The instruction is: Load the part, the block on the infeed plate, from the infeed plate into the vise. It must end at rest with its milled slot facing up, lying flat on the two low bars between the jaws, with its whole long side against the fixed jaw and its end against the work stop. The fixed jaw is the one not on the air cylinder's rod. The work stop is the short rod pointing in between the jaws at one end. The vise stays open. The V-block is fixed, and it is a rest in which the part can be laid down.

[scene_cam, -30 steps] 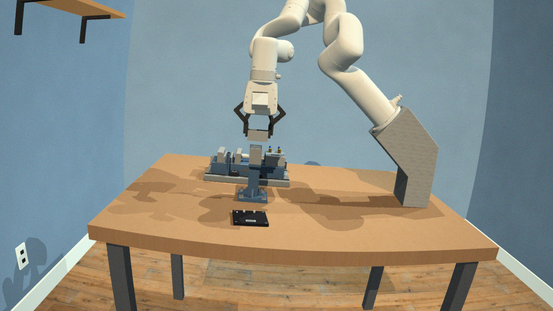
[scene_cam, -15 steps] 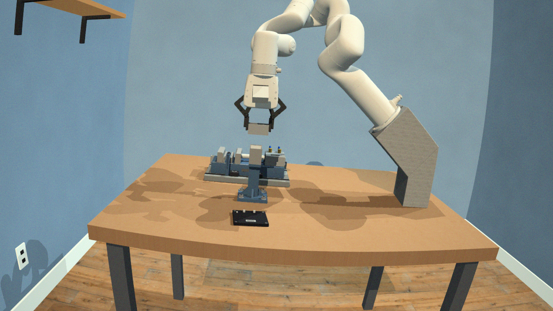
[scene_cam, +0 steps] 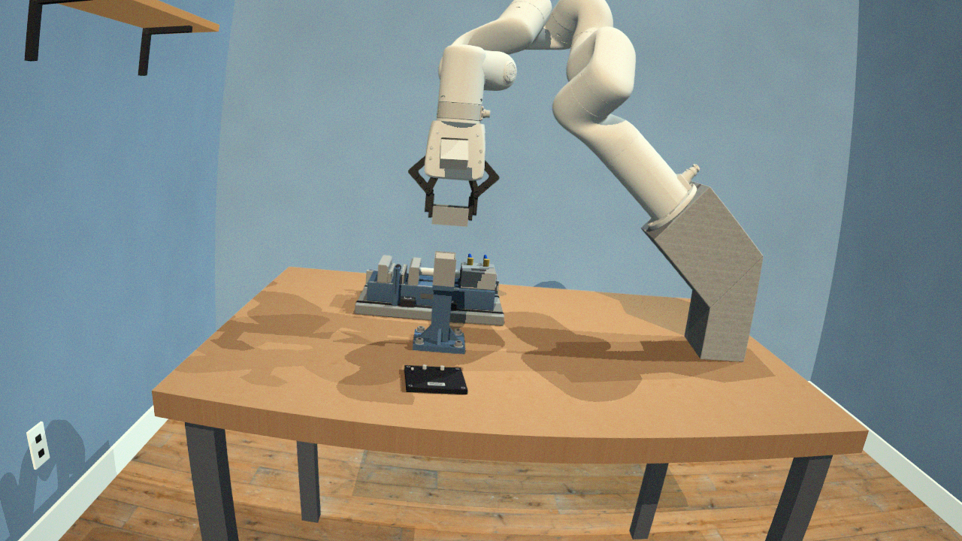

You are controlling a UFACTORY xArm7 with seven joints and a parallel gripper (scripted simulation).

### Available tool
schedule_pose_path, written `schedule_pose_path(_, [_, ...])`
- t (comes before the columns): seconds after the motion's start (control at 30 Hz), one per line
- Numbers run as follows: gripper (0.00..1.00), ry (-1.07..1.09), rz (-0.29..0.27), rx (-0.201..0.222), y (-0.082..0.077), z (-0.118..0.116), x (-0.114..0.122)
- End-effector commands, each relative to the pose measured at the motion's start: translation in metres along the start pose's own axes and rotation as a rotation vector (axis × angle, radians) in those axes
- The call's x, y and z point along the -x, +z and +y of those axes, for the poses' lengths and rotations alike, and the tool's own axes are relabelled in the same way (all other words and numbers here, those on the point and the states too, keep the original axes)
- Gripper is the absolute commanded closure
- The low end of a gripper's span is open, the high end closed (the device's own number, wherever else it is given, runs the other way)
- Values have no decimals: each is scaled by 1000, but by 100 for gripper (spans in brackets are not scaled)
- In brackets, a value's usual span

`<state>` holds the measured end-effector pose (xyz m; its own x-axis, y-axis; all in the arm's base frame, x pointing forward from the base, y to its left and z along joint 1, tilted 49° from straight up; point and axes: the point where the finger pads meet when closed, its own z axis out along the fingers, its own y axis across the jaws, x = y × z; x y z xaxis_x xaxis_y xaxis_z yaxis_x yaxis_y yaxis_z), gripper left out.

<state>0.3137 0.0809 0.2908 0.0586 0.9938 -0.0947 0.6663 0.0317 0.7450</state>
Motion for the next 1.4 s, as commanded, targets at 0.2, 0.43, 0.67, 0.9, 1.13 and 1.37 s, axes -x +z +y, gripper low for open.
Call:
schedule_pose_path(0.2, [100, 1, 1, 3, -4, 1, 0])
schedule_pose_path(0.43, [100, 0, 1, 3, -4, 1, 0])
schedule_pose_path(0.67, [100, -2, 1, 3, -4, 1, 0])
schedule_pose_path(0.9, [100, -8, 1, 3, -4, 2, 1])
schedule_pose_path(1.13, [100, -21, 2, 2, -5, 3, 2])
schedule_pose_path(1.37, [100, -45, 4, 2, -5, 6, 4])
